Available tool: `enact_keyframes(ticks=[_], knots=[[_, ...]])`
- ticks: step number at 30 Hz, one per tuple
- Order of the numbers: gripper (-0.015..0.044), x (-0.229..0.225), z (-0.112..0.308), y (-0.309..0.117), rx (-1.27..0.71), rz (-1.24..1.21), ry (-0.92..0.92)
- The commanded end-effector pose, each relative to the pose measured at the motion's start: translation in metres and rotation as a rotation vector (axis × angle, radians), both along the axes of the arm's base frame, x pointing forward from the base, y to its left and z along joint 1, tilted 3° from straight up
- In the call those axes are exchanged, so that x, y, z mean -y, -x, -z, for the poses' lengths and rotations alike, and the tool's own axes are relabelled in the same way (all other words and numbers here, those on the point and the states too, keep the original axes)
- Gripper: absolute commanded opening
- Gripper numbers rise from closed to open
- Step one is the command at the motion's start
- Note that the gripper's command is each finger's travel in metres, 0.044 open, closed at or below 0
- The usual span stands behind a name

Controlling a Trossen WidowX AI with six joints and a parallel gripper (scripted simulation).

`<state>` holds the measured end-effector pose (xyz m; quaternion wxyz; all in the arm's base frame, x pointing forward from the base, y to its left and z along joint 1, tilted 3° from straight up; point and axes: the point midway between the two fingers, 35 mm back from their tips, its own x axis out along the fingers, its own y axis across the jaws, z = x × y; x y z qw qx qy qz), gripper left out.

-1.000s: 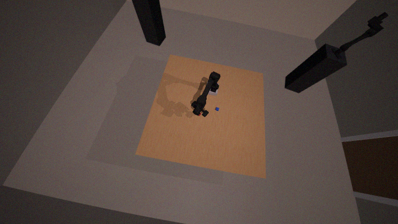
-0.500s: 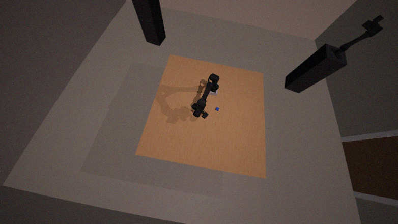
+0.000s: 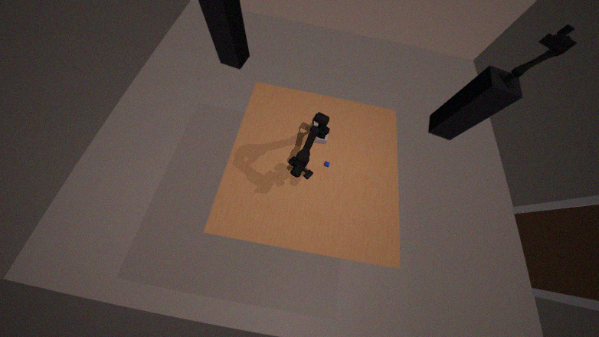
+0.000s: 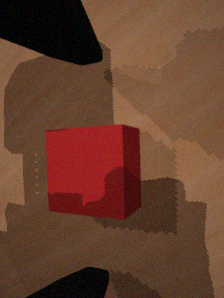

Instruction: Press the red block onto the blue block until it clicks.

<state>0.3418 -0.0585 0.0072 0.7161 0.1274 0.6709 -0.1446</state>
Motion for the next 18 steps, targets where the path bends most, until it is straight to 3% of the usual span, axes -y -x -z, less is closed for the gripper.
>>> enact_keyframes(ticks=[1,9,18], knots=[[0.0361,0.0008,0.0011,-0.0003,0.001,-0.001,0.005],[0.0151,0.0008,0.0011,-0.0003,0.001,-0.001,0.005],[0.0072,0.0008,0.0011,-0.0003,0.001,-0.001,0.005]])
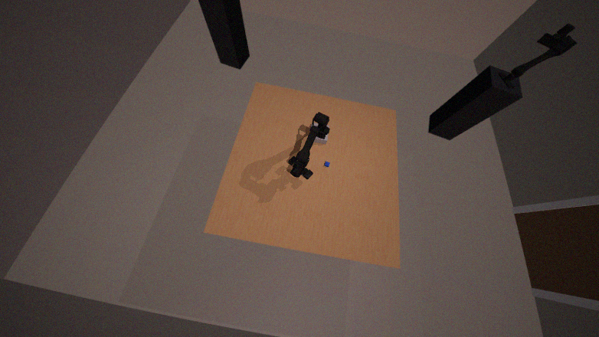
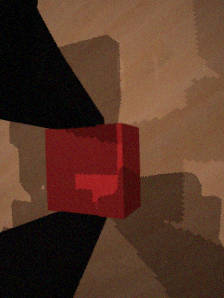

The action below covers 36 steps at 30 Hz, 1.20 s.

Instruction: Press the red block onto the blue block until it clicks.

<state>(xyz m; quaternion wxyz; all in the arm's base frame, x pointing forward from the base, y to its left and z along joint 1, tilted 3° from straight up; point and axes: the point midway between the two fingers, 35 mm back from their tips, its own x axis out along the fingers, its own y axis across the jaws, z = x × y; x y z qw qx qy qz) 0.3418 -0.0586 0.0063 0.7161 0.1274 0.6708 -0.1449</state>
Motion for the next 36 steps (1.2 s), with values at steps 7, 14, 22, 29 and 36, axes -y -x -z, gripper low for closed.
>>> enact_keyframes(ticks=[7,14,22,29,36], knots=[[0.0000,0.002,-0.024,-0.003,0.002,-0.001,0.005],[0.0000,0.003,-0.057,-0.003,0.002,-0.001,0.005],[0.0000,0.004,-0.094,0.001,0.002,-0.001,0.005],[0.0000,0.004,-0.120,0.007,0.002,-0.001,0.006],[0.0000,-0.022,-0.113,0.012,-0.001,-0.042,0.004]])
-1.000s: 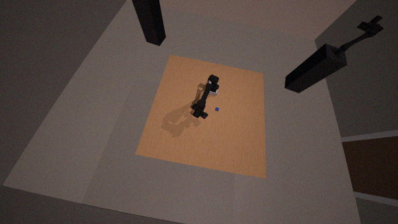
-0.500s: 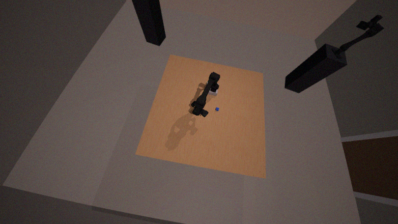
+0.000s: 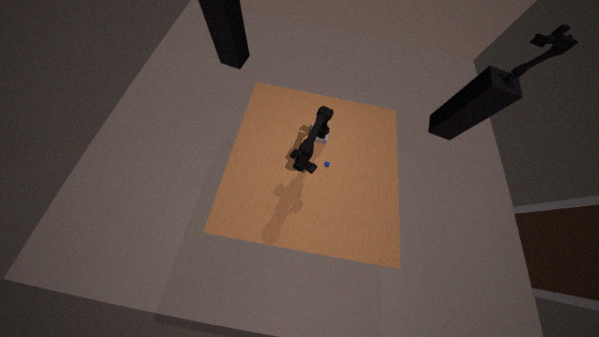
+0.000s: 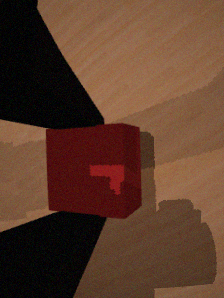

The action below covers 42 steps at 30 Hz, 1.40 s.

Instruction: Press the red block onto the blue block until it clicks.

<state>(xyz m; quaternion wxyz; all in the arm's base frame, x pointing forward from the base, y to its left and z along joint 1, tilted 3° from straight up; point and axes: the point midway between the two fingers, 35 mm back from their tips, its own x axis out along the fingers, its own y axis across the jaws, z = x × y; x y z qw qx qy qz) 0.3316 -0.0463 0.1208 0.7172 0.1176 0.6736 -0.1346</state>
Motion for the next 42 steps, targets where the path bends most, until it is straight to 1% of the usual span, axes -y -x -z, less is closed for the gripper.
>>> enact_keyframes(ticks=[1,23,33,42], knots=[[0.0000,-0.014,0.003,0.004,0.001,-0.020,0.004],[0.0000,-0.102,0.032,0.048,-0.009,-0.171,0.005],[0.0000,-0.137,0.048,0.078,-0.014,-0.252,0.005],[0.0000,-0.160,0.062,0.112,-0.018,-0.326,0.006]])
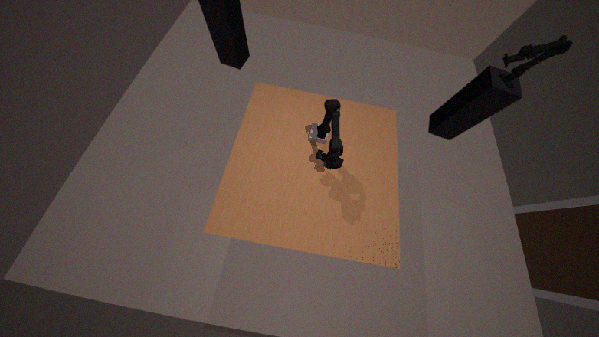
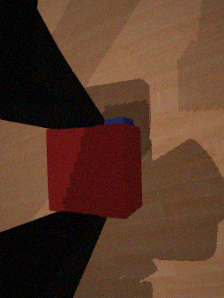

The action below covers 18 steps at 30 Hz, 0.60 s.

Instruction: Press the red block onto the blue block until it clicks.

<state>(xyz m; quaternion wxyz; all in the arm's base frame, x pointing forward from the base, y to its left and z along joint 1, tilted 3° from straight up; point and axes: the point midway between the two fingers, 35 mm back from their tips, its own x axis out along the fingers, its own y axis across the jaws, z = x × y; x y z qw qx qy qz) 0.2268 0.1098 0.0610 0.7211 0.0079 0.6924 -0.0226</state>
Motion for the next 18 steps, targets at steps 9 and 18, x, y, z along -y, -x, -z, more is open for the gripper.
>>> enact_keyframes(ticks=[9,18], knots=[[0.0000,-0.012,0.018,0.024,0.006,-0.047,0.004],[0.0000,-0.011,0.038,0.023,0.006,-0.047,0.004]])
